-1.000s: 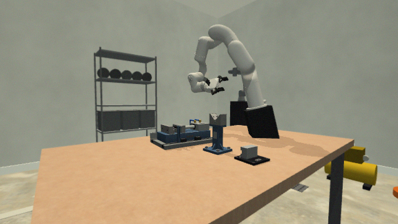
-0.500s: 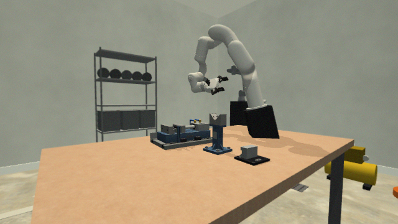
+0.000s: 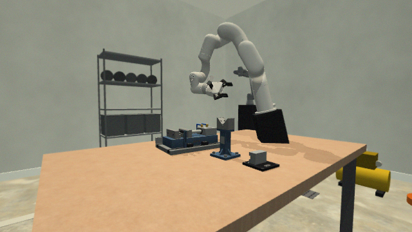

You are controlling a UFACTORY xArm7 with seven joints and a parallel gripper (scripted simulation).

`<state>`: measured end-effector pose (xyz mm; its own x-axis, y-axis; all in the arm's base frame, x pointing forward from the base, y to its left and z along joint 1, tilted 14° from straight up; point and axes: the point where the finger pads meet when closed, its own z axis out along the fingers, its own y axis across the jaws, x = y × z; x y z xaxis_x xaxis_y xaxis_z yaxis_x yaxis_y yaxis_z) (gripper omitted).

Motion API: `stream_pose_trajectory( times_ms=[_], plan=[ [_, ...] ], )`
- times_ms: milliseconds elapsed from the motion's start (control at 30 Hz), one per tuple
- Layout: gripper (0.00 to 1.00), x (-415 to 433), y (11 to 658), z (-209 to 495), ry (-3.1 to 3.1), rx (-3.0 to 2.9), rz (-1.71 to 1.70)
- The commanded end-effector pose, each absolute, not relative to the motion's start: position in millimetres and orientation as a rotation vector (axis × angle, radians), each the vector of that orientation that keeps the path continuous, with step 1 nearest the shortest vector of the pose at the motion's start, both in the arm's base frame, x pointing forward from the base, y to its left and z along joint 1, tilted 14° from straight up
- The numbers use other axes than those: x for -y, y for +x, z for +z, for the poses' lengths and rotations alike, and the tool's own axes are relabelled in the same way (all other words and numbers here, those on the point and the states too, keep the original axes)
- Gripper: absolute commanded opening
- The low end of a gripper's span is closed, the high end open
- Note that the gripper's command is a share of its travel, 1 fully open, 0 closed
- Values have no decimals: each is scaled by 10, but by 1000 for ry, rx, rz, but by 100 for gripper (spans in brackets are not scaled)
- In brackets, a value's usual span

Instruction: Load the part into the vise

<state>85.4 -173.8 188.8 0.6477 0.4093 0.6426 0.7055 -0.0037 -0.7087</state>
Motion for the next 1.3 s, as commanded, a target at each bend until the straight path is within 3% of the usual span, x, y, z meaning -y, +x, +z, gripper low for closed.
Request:
stream_pose_trajectory(
  times_ms=[0, 1267],
  plan=[
    [100, 1756, 928, 1860, -1651, 959, -267],
    [100, 1730, 1749, 1754, -1846, 1201, -46]
  ],
)
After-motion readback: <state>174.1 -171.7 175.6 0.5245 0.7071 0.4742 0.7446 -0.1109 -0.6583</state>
